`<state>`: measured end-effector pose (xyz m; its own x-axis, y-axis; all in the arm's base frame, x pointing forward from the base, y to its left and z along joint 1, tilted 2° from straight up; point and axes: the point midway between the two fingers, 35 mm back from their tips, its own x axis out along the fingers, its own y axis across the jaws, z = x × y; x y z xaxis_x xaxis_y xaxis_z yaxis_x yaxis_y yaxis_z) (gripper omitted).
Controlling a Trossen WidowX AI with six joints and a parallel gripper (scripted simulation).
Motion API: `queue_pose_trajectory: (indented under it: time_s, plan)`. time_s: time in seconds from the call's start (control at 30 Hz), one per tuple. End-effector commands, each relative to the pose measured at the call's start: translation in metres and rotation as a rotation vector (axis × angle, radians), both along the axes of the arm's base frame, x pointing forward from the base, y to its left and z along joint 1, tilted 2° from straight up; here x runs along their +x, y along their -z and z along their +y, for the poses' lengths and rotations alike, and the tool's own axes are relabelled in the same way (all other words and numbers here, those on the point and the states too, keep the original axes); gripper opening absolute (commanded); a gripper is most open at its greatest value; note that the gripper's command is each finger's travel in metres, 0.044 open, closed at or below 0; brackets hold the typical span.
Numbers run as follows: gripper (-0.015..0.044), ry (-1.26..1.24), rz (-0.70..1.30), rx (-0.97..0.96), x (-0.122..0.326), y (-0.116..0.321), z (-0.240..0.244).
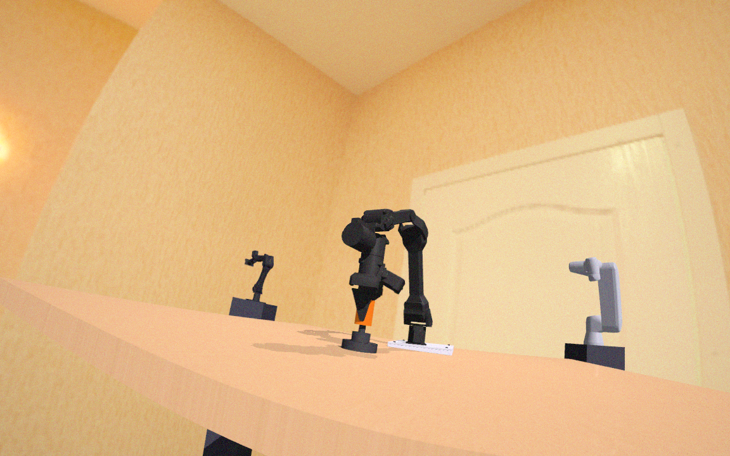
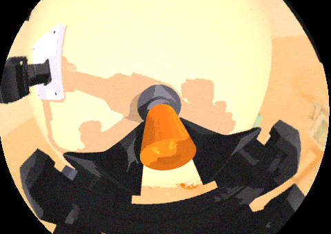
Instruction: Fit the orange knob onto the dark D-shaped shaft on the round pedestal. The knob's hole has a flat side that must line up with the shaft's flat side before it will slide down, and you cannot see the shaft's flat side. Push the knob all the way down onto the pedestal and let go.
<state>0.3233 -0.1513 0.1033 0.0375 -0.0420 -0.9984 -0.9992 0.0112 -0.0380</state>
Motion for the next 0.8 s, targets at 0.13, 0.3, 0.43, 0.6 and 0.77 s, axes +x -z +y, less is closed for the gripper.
queue_pose_trajectory:
  time_s: [0.13, 0.3, 0.43, 0.6, 0.77]
  plan:
    - [0.0000, -0.004, -0.004, 0.000, -0.0010, 0.0008, 0.0005]
    - [0.0000, -0.004, -0.003, 0.000, -0.0028, -0.0032, 0.0011]
    - [0.0000, -0.030, -0.002, -0.001, -0.0044, -0.0046, 0.0017]
    - [0.0000, -0.203, 0.005, -0.008, -0.0039, -0.0058, 0.0016]
    - [0.0000, -0.213, 0.005, -0.008, -0.0028, -0.0048, 0.0013]
